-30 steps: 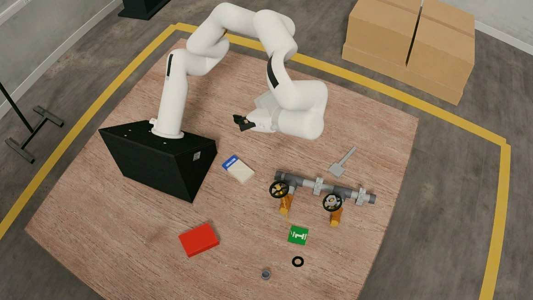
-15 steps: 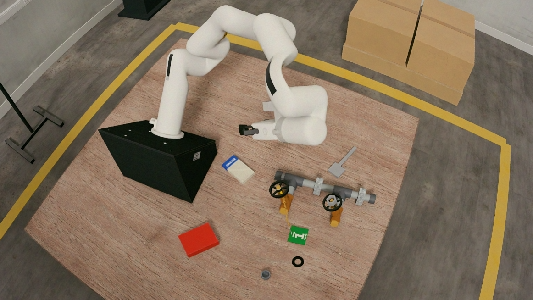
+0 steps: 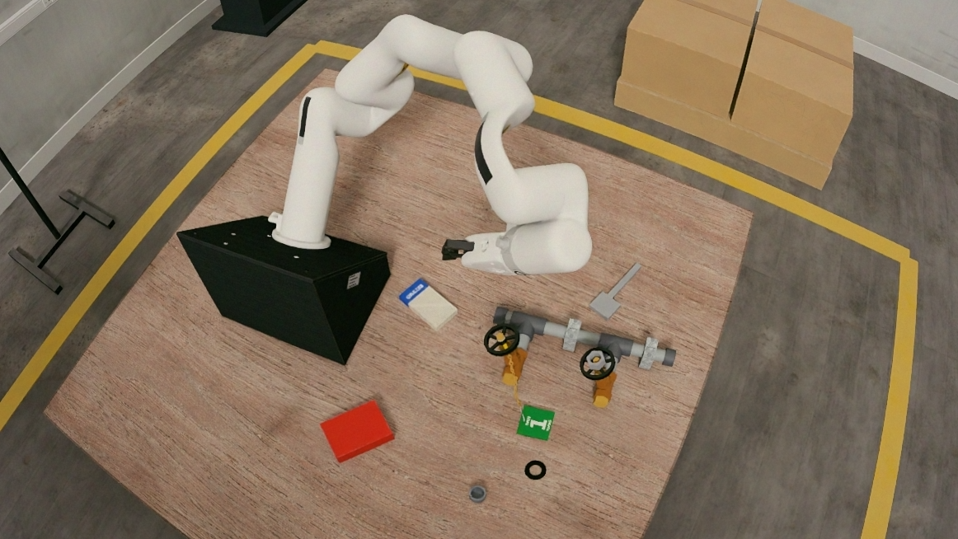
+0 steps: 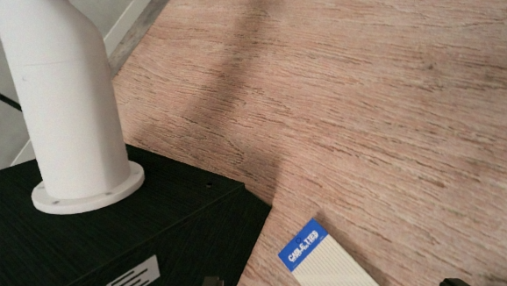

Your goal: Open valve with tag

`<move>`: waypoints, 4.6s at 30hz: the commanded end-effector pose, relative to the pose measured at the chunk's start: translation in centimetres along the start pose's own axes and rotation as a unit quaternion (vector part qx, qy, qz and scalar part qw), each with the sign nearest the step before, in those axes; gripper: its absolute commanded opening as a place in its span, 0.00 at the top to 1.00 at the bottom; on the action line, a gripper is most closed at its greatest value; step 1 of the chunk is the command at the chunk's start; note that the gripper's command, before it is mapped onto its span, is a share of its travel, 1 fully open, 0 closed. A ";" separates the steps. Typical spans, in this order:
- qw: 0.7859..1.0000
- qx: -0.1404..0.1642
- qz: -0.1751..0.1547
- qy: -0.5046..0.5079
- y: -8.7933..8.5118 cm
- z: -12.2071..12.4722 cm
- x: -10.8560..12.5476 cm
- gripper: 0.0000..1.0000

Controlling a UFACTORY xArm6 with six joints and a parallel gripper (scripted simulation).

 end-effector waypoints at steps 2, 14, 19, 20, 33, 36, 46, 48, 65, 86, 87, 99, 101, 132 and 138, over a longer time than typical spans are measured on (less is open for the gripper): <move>0.996 0.021 -0.028 0.085 -0.7 0.7 1.8 0.00; 0.966 0.072 -0.064 0.239 -1.9 1.8 5.2 0.00; 0.944 0.099 -0.074 0.305 -2.6 2.3 6.6 0.00; 0.939 0.104 -0.076 0.318 -2.7 2.4 6.9 0.00; 0.860 0.176 -0.084 0.472 -4.5 3.3 10.3 0.00; 0.836 0.194 -0.082 0.507 -5.0 3.5 11.1 0.00; 0.751 0.250 -0.068 0.607 -6.6 4.0 13.5 0.00; 0.731 0.262 -0.063 0.627 -6.9 4.1 14.0 0.00; 0.547 0.351 -0.003 0.760 -9.9 4.5 17.8 0.00; 0.491 0.372 0.020 0.787 -10.8 4.4 18.7 0.00; 0.491 0.372 0.020 0.787 -10.8 4.4 18.7 0.00; 0.491 0.372 0.020 0.787 -10.8 4.4 18.7 0.00; 0.491 0.372 0.020 0.787 -10.8 4.4 18.7 0.00; 0.491 0.372 0.020 0.787 -10.8 4.4 18.7 0.00; 0.496 0.373 0.018 0.784 -10.7 4.5 18.7 0.00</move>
Point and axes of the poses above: the point where the finger pads meet when closed, its own y axis out along the fingers, its own z axis across the jaws, x = y × z, the point moved 3 cm from there along -y, back along the fingers, and after that the axes turned 13 degrees about -y, right-handed, at the moved point
